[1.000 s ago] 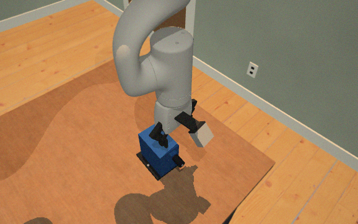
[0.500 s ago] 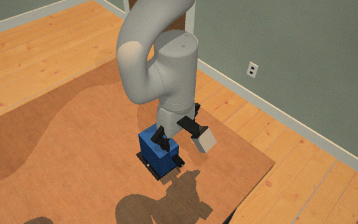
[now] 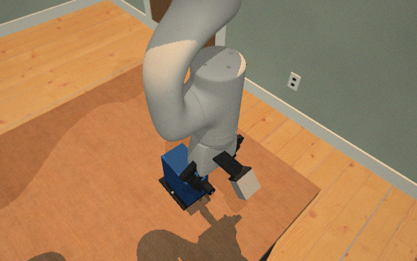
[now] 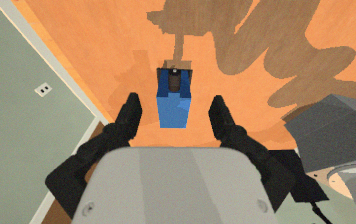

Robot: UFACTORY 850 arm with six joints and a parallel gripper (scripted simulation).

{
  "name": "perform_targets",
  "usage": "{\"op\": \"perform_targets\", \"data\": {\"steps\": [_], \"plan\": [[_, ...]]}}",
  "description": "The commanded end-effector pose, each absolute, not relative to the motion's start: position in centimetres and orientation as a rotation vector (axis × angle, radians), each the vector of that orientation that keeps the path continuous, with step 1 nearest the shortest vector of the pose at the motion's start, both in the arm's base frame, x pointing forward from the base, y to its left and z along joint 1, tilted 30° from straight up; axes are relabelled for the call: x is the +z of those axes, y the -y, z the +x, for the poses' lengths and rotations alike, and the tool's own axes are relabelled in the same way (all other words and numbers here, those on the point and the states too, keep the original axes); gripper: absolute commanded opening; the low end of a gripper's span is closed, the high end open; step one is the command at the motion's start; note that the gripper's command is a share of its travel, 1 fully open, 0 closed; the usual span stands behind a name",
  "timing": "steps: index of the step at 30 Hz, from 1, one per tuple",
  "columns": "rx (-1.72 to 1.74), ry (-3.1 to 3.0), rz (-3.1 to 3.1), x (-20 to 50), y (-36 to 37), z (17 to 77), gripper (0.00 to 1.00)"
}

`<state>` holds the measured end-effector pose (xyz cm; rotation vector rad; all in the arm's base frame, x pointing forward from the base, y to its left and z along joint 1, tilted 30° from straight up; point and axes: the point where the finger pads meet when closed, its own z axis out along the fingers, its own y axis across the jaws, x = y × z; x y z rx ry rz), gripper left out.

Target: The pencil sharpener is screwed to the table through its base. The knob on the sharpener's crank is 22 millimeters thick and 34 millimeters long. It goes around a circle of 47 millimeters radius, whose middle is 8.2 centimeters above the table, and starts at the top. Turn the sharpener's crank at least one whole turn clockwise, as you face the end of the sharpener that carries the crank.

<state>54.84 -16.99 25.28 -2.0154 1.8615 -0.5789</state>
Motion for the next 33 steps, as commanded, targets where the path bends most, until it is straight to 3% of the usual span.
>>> {"op": "perform_targets", "data": {"steps": [1,6,7,33], "plan": [[-0.575,-1.865,-2.017,25.38,17.03,54.88,1.00],[-0.575,-1.865,-2.017,25.38,17.03,54.88,1.00],[-0.575,-1.865,-2.017,25.38,17.03,54.88,0.00],[-0.575,-1.865,-2.017,25.38,17.03,54.88,0.00]]}}
